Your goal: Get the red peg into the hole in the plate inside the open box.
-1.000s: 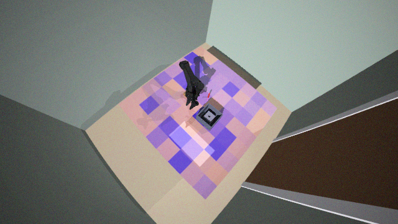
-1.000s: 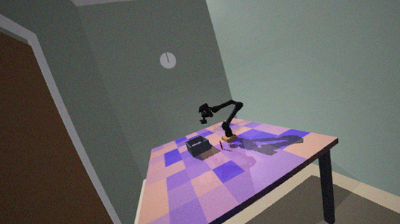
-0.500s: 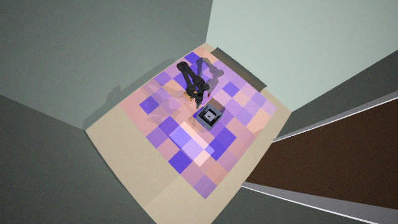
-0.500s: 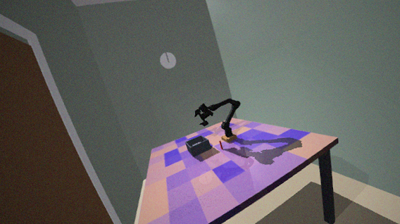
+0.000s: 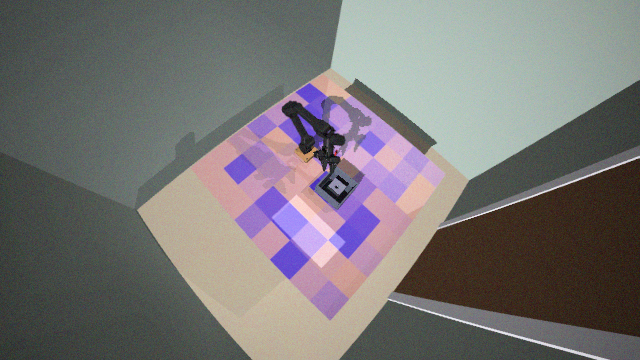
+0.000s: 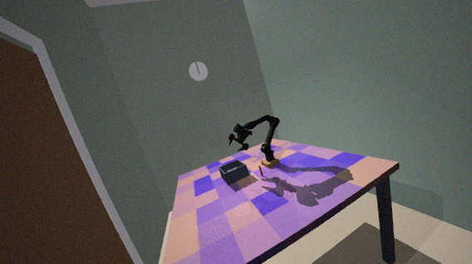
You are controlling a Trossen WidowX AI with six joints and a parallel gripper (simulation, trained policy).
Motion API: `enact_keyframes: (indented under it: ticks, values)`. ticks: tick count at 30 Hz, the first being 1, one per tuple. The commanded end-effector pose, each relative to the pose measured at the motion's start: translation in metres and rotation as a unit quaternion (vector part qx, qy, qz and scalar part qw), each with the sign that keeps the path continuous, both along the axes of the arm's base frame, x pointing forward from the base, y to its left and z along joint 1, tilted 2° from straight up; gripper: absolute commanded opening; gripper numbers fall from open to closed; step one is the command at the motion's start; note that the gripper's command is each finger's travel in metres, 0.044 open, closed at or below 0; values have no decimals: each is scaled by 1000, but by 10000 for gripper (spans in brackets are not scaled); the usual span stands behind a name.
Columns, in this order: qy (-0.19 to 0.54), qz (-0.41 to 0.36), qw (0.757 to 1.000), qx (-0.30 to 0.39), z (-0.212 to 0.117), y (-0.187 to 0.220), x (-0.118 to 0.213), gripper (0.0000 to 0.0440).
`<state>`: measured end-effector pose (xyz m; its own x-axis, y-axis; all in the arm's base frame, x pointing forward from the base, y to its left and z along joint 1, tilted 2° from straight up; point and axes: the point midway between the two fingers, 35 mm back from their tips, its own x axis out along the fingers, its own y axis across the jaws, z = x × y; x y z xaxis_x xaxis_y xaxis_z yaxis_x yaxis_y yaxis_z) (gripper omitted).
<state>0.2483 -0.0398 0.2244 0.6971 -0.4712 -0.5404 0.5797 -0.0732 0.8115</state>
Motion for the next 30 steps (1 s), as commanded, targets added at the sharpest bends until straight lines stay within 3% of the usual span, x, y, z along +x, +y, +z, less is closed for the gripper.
enact_keyframes:
  ticks: [1, 15, 22, 30]
  values:
    - [42, 47, 998, -7, -6, 16, 1, 440]
    - [199, 225, 953, -33, -39, 75, -20, 440]
    - [273, 310, 910, -42, -57, 103, -38, 440]
    - [354, 400, 844, -47, -78, 136, -64, 440]
